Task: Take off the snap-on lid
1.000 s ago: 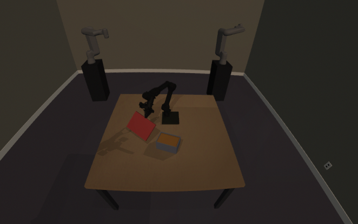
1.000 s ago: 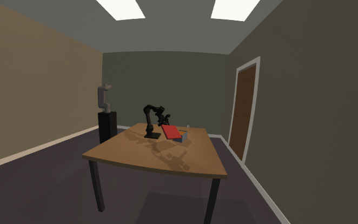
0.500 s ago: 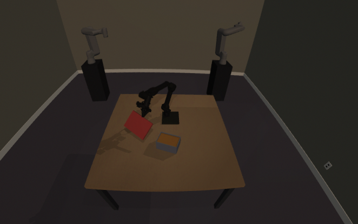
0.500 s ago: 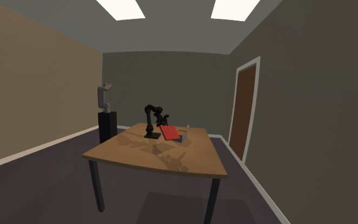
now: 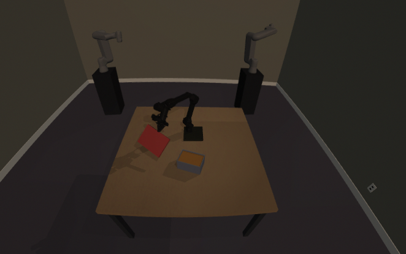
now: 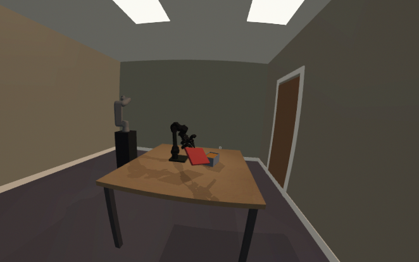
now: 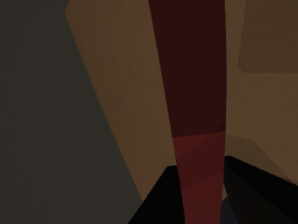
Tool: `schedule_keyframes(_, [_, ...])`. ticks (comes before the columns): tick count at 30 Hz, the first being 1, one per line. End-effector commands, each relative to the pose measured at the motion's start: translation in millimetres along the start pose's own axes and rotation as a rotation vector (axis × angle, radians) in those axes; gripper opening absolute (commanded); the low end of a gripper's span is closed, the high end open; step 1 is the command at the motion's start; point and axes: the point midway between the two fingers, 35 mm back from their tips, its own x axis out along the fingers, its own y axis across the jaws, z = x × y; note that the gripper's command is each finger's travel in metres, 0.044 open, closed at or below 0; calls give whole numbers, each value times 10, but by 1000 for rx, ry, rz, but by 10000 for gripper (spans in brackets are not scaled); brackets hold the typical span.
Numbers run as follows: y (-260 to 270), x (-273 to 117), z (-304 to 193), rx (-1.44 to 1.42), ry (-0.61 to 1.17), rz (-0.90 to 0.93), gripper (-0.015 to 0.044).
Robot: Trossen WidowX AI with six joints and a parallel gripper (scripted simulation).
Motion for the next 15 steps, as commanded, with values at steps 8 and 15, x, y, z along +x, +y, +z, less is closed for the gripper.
schedule_keyframes(8, [18,-13,142,-9,2,9,0])
schedule_keyframes(15, [-48,35,108,-9,3,9,0])
